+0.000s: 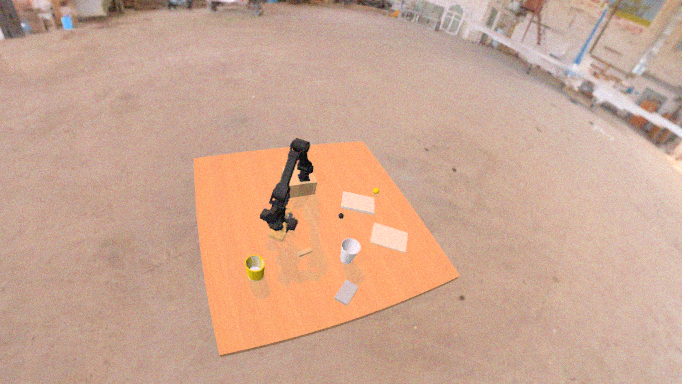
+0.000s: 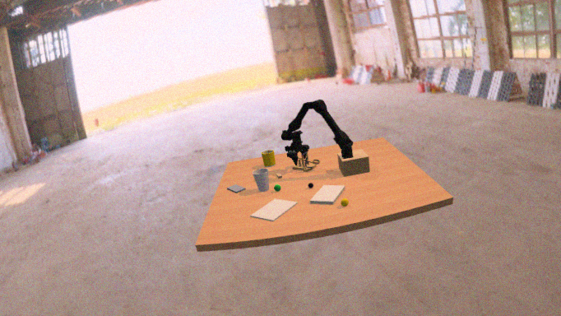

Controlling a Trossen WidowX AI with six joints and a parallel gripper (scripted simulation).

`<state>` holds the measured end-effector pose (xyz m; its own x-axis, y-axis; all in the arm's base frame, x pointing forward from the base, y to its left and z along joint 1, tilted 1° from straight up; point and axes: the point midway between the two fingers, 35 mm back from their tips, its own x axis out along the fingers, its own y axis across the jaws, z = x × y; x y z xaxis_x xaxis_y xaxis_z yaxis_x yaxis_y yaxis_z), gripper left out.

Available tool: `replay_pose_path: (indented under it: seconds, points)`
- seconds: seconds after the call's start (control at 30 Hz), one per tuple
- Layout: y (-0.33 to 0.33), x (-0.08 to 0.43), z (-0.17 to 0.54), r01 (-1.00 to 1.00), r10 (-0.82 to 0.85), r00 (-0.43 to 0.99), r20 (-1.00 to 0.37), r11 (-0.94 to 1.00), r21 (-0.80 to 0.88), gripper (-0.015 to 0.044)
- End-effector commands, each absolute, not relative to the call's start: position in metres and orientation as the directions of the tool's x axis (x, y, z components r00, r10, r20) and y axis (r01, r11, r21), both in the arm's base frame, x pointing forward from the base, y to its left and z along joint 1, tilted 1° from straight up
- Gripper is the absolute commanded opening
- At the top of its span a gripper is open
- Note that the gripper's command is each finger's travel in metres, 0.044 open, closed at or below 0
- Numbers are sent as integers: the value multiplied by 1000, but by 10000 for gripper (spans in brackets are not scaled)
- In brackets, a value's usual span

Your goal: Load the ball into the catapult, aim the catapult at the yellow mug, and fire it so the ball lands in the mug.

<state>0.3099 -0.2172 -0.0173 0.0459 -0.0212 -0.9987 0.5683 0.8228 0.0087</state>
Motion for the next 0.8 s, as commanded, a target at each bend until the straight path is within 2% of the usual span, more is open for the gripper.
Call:
replay_pose_path:
  seconds: [0.0, 0.03, 0.4, 0.6, 0.73, 0.77]
  points:
    - [-216, 308, -22, 572, -16, 38, -999, 820, 9, 440]
    - [-216, 308, -22, 572, -16, 38, -999, 820, 9, 440]
    - [-217, 309, -19, 568, -20, 44, -999, 823, 9, 151]
    - [-217, 309, -19, 568, -20, 44, -999, 823, 9, 111]
    - [-217, 309, 20, 568, -20, 45, -999, 823, 9, 6]
    - [-216, 308, 28, 568, -19, 45, -999, 823, 9, 0]
